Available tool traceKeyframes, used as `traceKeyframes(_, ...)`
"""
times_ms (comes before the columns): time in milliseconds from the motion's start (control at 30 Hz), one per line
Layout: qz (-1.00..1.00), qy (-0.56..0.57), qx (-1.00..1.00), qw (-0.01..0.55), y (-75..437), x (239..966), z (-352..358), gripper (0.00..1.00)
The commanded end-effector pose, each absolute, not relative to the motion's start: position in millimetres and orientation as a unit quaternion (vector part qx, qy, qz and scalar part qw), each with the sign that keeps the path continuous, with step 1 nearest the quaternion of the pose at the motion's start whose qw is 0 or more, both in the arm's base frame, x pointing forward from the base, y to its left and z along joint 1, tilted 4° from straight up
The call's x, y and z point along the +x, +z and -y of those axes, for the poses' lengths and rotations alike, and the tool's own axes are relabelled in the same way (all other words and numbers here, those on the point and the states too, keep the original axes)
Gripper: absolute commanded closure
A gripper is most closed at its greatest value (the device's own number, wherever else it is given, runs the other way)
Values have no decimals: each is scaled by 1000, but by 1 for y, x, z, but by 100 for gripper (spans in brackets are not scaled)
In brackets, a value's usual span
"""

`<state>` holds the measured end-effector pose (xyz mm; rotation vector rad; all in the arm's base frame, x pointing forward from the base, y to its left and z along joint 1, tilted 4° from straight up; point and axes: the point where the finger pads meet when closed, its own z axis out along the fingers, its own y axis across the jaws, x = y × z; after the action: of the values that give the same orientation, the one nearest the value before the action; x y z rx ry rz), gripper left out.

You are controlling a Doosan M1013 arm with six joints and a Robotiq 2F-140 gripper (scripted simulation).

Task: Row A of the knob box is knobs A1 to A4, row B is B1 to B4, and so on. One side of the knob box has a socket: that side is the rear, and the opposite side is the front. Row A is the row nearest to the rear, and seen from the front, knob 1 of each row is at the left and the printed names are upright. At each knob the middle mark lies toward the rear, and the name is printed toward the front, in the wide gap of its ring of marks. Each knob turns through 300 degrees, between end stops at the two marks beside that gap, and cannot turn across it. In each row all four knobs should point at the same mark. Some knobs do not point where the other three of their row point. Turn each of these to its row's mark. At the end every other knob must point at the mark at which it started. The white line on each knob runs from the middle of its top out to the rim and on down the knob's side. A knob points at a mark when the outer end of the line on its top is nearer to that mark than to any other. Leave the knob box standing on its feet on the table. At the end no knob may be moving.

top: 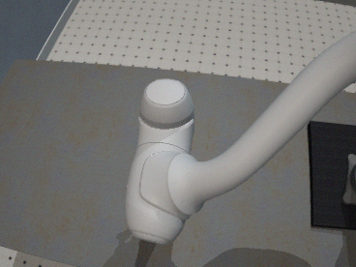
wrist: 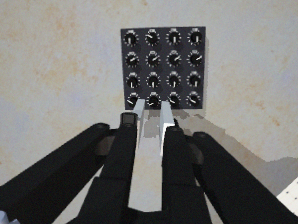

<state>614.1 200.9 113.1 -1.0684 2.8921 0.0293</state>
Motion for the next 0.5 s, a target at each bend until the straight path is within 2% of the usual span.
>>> traceKeyframes(0, -908, 13, -418, 30, 114, 614, -201, 88)
traceKeyframes(467, -794, 6, -607, 33, 117, 614, -201, 88)
